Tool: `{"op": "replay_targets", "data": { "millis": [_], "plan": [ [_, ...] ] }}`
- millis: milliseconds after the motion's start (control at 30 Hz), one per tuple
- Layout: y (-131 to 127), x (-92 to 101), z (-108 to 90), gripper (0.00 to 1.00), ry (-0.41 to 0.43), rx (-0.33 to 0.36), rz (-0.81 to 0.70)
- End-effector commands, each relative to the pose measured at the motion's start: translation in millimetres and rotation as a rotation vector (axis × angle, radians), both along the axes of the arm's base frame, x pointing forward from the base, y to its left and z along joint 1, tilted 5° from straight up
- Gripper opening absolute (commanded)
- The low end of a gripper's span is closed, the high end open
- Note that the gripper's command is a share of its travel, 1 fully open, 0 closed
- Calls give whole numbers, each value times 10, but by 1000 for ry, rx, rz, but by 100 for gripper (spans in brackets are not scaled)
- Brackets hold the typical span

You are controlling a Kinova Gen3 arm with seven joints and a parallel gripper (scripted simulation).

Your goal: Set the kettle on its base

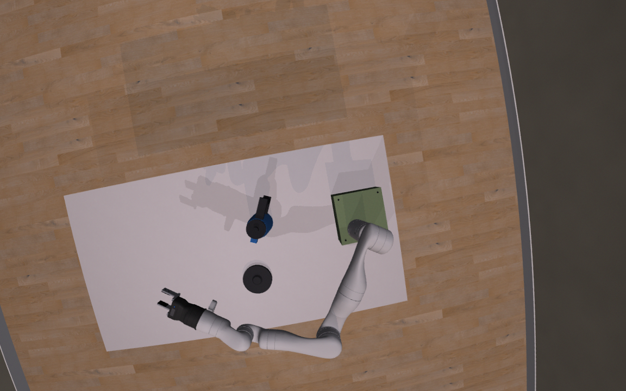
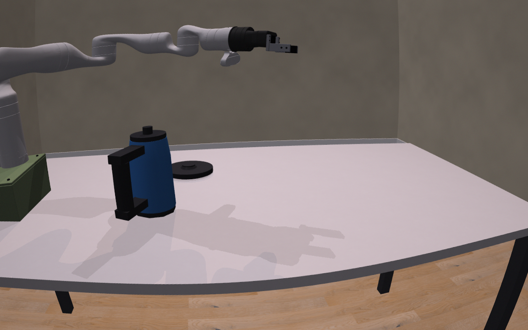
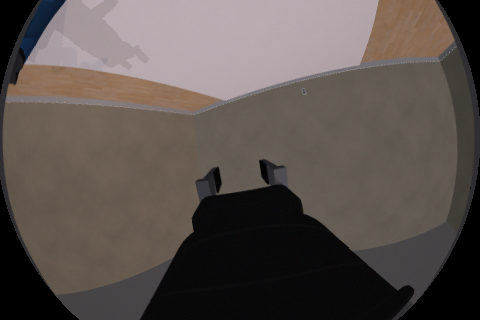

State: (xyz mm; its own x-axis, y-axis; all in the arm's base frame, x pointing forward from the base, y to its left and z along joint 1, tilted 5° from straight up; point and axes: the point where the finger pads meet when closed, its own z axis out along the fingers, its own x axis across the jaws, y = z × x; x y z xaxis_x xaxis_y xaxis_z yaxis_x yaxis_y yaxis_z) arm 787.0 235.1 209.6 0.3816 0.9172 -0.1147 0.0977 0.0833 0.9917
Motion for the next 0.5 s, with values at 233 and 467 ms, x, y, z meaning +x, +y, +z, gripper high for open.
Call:
{"op": "replay_targets", "data": {
  "millis": [233,467],
  "plan": [
    [-336,-128,295,100,-20,116,-87],
    [-539,-225,402,100,-26,182,-140]
  ]
}}
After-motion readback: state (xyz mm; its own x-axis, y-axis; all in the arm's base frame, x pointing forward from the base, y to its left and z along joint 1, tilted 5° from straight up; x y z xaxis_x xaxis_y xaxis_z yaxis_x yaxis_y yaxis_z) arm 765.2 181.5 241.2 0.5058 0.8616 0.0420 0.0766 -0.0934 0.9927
